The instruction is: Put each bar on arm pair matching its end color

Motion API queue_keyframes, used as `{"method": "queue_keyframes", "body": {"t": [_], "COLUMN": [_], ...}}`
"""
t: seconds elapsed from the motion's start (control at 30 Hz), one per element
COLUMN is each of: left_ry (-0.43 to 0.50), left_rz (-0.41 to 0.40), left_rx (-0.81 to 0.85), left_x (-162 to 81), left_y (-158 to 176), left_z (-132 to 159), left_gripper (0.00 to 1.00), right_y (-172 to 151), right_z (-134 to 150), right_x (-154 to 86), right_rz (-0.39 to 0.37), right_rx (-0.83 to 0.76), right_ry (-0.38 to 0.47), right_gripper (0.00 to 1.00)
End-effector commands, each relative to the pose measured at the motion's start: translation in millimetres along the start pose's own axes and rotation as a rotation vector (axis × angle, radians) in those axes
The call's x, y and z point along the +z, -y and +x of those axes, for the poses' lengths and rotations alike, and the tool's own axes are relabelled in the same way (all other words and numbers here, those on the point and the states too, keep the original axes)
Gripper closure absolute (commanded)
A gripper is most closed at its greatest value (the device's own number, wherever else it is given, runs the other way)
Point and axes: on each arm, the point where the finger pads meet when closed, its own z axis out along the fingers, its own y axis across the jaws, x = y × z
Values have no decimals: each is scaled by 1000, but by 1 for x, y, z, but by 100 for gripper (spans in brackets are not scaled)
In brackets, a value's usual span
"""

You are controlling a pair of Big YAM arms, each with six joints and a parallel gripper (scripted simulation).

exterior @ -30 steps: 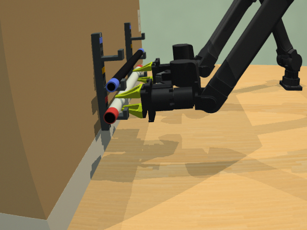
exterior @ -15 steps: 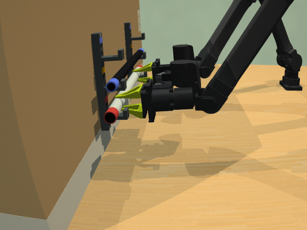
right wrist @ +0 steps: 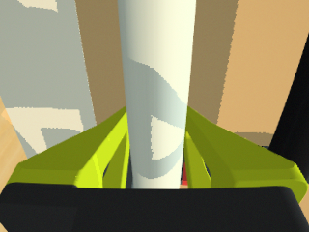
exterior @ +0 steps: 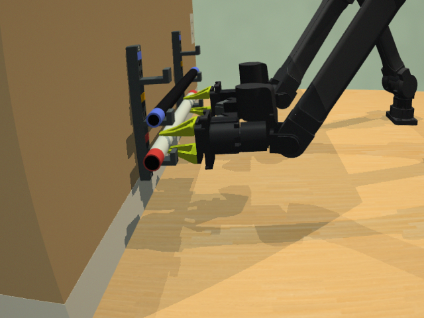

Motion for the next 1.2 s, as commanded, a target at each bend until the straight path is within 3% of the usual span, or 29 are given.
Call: {"method": "queue_keyframes", "body": {"t": [0.0, 0.8, 1.17], "left_ry": [-14, -14, -14], "left_rz": [-56, -56, -56], "left_rx": [-6, -6, -6], "left_x": [6, 6, 6], "left_y": [-14, -14, -14], "left_z": [6, 6, 6], "left_gripper": [100, 100, 54], "right_y": [36, 31, 31], "right_z": [0, 0, 0], "right_x": [8, 9, 9], "right_rz": [85, 85, 85], "right_rx": [39, 39, 39], "right_ry": [-9, -9, -9], "right_gripper": [100, 100, 53]}}
